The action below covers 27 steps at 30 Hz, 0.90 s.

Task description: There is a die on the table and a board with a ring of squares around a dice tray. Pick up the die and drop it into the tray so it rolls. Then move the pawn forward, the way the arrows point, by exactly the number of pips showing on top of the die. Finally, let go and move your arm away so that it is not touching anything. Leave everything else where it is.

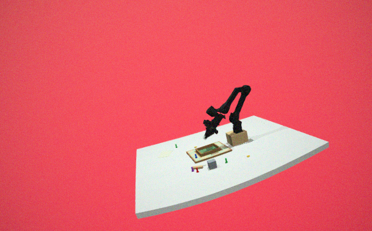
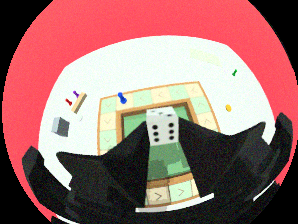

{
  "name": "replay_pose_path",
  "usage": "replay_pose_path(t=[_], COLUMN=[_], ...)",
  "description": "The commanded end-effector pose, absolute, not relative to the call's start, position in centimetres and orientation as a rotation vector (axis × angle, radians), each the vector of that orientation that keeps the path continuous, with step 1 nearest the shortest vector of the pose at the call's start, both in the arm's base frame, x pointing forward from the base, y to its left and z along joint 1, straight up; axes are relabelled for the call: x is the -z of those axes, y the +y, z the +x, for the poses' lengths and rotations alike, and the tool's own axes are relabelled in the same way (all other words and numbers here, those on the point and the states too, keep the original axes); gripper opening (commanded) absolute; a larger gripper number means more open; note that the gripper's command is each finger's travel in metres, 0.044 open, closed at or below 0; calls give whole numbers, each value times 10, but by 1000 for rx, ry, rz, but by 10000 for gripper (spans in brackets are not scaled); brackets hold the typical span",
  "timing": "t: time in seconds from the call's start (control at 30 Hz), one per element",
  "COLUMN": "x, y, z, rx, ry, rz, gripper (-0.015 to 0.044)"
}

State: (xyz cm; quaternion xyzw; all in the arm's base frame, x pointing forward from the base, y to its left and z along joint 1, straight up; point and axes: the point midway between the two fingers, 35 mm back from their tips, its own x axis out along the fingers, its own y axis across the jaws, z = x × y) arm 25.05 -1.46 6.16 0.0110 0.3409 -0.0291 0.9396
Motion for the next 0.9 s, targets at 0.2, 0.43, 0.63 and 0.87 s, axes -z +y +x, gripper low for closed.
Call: replay_pose_path(t=[0.2,0.43,0.63,0.87], x=[-64,-102,-95,-79], y=[-15,-15,-15,-15], z=[251,250,255,265], rx=[59,54,53,49], ry=[695,699,878,1226], rz=[22,20,25,35], gripper=[236,420,440,440])
